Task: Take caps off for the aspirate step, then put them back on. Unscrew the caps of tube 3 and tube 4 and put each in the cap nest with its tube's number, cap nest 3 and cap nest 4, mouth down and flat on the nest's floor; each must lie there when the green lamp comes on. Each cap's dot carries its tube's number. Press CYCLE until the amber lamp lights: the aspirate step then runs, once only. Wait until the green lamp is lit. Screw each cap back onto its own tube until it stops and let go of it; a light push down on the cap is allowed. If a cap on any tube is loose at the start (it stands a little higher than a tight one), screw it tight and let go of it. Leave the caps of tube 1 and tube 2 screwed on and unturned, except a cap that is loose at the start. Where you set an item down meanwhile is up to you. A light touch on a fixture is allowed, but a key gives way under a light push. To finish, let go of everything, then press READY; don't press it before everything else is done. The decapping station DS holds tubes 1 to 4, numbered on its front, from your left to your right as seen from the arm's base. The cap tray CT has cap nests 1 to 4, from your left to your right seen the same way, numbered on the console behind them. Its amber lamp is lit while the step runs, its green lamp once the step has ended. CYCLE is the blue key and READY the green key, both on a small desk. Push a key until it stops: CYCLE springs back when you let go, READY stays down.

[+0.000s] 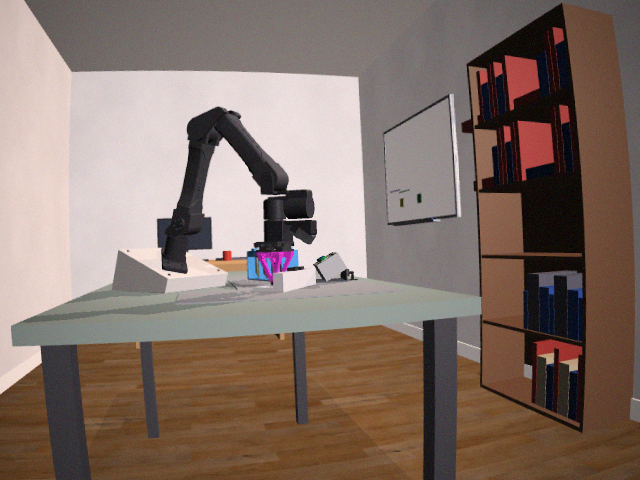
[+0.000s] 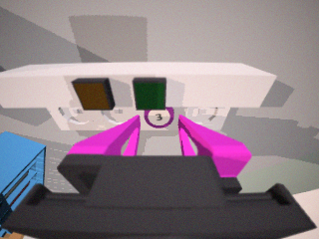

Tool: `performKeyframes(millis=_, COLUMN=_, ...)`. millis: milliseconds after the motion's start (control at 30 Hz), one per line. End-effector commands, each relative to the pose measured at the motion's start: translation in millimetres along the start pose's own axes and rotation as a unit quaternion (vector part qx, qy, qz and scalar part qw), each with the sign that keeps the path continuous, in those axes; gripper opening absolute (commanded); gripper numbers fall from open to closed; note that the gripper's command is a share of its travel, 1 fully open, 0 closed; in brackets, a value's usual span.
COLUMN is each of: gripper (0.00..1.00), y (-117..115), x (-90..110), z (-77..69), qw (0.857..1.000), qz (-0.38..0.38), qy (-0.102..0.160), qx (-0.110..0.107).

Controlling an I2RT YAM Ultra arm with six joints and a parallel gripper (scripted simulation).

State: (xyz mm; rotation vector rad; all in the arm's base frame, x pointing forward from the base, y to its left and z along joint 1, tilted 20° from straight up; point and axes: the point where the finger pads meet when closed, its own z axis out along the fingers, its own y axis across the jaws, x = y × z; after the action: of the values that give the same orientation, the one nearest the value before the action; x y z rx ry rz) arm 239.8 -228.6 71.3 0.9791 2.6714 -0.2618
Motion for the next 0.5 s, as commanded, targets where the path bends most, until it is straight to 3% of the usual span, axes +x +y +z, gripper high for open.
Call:
performKeyframes(millis=0, gripper=0.47, y=0, x=-6, z=-17.1, qw=1.0, qz=0.0, qy=-0.013, qx=0.0)
performKeyframes(millis=467, gripper=0.47, y=0, x=-5, z=-87.2, qw=1.0, qz=0.0, qy=-0.013, qx=0.0)
